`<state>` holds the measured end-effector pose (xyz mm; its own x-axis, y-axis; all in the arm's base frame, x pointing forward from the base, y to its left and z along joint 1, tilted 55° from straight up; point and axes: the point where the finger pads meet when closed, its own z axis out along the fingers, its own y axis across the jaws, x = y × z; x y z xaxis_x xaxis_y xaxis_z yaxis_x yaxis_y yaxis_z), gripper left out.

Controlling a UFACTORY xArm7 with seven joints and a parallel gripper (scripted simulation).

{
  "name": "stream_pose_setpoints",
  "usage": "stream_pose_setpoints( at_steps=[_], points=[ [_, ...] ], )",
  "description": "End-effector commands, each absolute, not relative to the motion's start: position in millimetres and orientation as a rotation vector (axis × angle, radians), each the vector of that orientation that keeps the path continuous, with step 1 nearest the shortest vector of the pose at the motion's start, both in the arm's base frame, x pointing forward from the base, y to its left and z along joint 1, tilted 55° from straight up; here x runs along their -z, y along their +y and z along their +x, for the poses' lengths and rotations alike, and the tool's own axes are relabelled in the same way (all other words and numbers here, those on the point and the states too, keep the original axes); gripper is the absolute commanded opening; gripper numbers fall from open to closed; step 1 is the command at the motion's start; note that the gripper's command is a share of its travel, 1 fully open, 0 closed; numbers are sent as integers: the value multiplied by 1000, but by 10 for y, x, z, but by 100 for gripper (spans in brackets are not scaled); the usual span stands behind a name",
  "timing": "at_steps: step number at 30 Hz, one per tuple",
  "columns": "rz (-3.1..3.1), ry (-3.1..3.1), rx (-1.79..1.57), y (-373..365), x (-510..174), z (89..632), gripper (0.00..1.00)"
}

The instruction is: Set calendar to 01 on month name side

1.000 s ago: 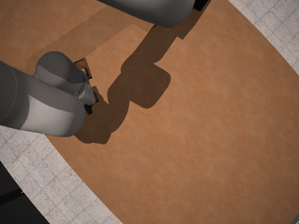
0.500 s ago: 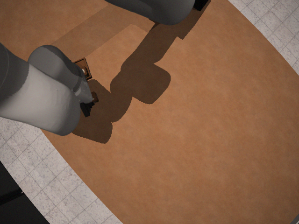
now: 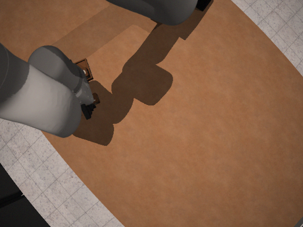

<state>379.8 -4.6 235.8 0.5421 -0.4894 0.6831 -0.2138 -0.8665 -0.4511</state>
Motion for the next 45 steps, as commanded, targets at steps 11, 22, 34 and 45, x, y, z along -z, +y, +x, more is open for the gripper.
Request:
stream_pose_setpoints(
  at_steps=[11, 22, 34, 45],
  points=[
    [-2469, 587, 1250, -683, -2081, 3668, 100],
    [-2468, 583, 1239, -837, -1930, 3598, 49],
    [-2468, 583, 1239, -837, -1930, 3598, 49],
    [-2468, 583, 1239, -837, -1930, 3598, 49]
  ],
)
